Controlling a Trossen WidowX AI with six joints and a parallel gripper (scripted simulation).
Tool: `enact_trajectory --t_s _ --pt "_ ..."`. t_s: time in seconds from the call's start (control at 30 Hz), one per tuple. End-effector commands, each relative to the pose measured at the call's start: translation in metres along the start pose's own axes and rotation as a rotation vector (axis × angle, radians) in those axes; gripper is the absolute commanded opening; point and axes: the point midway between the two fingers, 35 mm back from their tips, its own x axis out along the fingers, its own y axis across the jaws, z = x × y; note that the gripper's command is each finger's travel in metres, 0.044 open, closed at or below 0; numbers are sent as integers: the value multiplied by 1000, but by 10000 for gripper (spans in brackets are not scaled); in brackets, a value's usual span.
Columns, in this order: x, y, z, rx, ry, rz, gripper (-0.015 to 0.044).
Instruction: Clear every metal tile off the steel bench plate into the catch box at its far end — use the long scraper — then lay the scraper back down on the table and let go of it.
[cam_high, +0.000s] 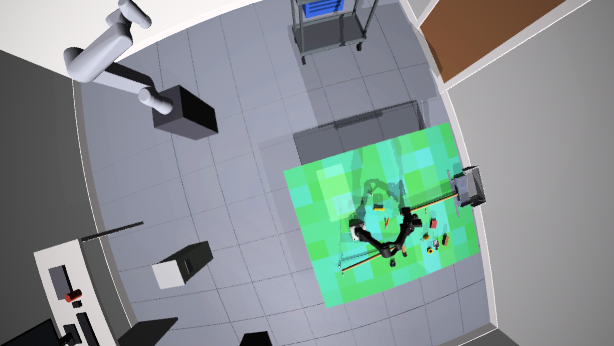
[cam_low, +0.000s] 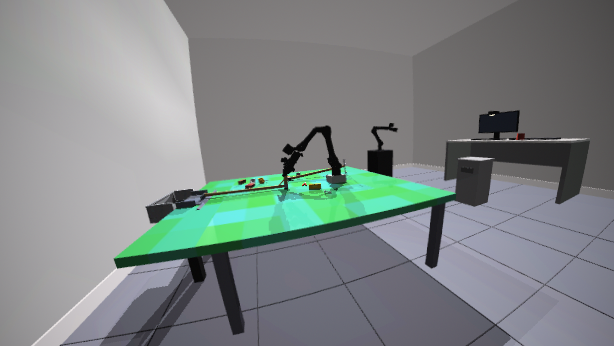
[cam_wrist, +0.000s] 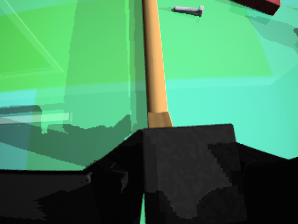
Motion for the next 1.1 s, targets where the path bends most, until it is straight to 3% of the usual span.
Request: enact_trajectory --t_s 0.0,1.07 --pt "3 1 12 -2 -18 2 0" --pt "25 2 47 -1 -21 2 0"
